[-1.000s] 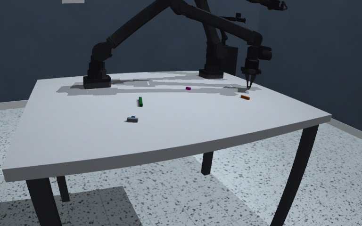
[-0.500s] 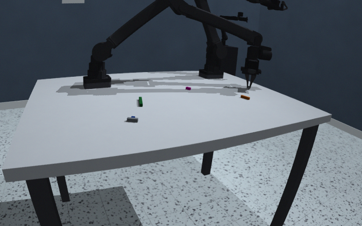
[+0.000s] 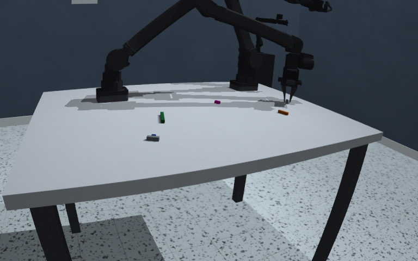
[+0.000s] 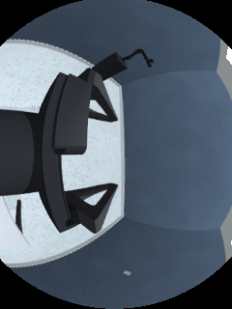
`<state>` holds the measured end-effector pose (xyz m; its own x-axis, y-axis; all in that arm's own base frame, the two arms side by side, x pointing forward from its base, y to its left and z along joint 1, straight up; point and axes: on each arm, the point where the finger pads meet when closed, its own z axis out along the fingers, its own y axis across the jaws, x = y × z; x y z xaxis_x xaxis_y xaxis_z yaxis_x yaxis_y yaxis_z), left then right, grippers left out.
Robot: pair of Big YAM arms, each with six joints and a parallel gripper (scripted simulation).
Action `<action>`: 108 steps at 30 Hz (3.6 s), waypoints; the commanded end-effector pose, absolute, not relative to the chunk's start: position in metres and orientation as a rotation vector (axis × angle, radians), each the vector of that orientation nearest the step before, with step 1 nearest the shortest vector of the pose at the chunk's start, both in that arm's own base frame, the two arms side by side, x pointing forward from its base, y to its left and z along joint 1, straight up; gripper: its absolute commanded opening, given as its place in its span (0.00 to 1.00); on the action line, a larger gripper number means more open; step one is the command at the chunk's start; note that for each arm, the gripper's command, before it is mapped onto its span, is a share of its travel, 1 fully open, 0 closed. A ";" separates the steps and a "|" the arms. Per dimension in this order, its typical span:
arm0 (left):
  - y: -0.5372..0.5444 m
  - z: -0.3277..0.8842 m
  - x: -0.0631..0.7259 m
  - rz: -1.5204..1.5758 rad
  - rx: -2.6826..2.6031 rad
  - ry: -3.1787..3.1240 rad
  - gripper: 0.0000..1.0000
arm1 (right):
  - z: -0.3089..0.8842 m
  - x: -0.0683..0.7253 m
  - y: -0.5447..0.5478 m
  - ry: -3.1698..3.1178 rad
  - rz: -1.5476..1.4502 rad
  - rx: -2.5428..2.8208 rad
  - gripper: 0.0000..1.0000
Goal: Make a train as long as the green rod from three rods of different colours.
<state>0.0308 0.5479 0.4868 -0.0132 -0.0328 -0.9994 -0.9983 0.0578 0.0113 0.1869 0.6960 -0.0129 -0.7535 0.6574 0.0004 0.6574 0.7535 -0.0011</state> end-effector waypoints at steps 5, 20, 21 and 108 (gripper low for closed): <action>0.544 0.501 0.026 1.175 -1.175 1.231 1.00 | 0.002 0.184 0.716 -2.939 -0.072 -1.096 0.23; 0.544 0.501 0.026 1.175 -1.175 1.231 1.00 | 0.060 0.185 0.717 -2.933 -0.133 -1.094 0.23; 0.544 0.501 0.026 1.175 -1.175 1.231 1.00 | 0.061 0.184 0.717 -2.933 -0.133 -1.094 0.23; 0.544 0.501 0.026 1.175 -1.175 1.231 1.00 | 0.125 0.183 0.712 -2.934 -0.131 -1.094 1.00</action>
